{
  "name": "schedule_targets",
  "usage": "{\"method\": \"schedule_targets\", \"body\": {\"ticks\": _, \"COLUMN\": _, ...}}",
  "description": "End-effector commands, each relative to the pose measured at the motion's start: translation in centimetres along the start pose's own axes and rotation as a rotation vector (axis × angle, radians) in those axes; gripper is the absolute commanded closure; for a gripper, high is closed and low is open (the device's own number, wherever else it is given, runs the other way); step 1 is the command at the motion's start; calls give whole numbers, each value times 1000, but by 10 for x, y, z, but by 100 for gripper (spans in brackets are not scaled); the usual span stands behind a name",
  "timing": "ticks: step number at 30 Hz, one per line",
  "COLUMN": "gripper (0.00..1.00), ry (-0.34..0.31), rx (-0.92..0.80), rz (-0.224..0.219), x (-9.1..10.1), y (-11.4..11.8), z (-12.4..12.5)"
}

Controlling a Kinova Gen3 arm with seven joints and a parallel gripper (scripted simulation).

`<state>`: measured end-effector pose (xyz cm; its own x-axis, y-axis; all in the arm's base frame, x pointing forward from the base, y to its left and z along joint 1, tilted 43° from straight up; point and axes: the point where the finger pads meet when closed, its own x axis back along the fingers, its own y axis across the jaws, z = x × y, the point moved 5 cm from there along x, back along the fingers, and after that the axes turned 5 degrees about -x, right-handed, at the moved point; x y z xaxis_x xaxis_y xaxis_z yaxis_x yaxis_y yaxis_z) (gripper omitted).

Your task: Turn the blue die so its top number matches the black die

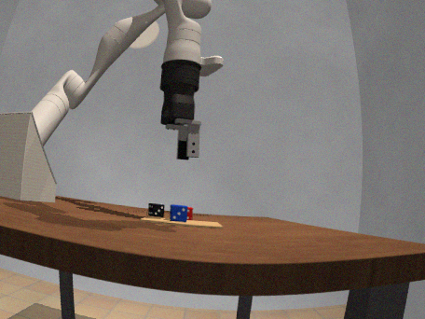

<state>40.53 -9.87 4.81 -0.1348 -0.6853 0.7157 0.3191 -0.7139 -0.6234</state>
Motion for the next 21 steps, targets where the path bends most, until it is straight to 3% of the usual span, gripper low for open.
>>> {"method": "schedule_targets", "body": {"ticks": 1, "gripper": 13, "ry": -9, "rx": 18, "rz": -5, "x": -1, "y": -2, "z": 6}}
{"method": "schedule_targets", "body": {"ticks": 12, "gripper": 13, "ry": -38, "rx": 17, "rz": -7, "x": 0, "y": -2, "z": 9}}
{"method": "schedule_targets", "body": {"ticks": 13, "gripper": 0, "ry": -38, "rx": 17, "rz": -7, "x": 0, "y": -2, "z": 9}}
{"method": "schedule_targets", "body": {"ticks": 21, "gripper": 0, "ry": -38, "rx": 17, "rz": -7, "x": 0, "y": -2, "z": 9}}
